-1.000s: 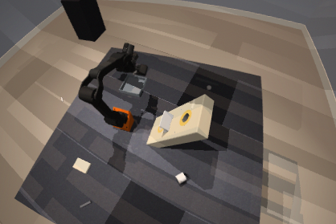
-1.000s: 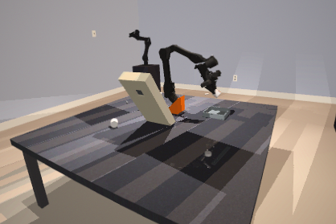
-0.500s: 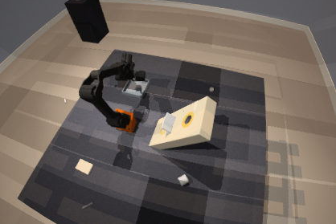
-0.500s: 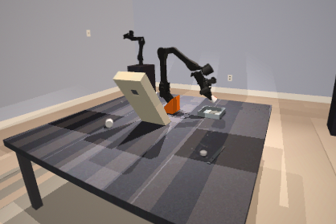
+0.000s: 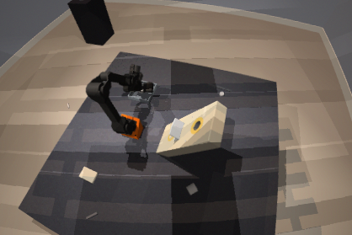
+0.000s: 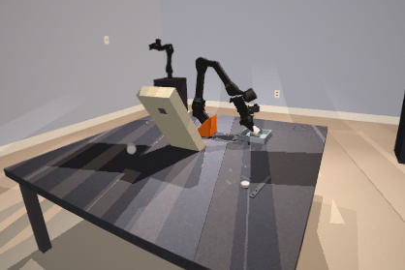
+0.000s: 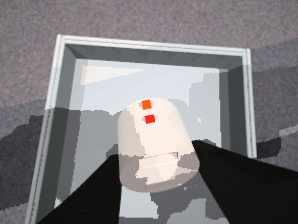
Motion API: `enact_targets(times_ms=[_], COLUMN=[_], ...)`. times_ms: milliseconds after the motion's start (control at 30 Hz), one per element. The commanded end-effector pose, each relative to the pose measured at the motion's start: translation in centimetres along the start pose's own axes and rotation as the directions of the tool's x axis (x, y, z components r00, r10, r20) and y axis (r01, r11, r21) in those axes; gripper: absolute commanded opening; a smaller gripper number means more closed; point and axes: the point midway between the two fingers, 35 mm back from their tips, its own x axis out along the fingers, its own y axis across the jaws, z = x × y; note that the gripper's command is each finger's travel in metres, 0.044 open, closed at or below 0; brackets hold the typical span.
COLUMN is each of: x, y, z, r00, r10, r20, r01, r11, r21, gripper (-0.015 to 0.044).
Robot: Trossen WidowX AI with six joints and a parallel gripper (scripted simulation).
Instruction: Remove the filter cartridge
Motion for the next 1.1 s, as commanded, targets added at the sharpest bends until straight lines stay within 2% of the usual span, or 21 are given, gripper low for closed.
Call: enact_targets(times_ms=[0, 367, 467, 567, 633, 733, 1067], x=[-0.1, -0.1, -1.0, -5.1, -6.2, -5.1, -5.1], y=[0.0, 0.0, 0.0, -0.1, -0.1, 0.0, 0.0], z=[0.2, 0.2, 0.9, 3.1, 3.5, 3.2, 3.2], r00=[1.000, 1.000, 1.000, 1.000, 1.000, 1.000, 1.000], r10=[0.000, 0.000, 0.000, -0.001, -0.001, 0.003, 0.003], r20=[0.007, 0.007, 0.006, 0.004, 0.003, 0.004, 0.004], r01=[0.000, 0.000, 0.000, 0.001, 0.001, -0.003, -0.003], r11=[1.000, 1.000, 1.000, 1.000, 1.000, 1.000, 1.000], r21=[-0.001, -0.001, -0.001, 0.000, 0.000, 0.002, 0.002], gripper=[0.0157, 0.0440, 0.0440, 0.0440, 0.0440, 0.0440, 0.0440])
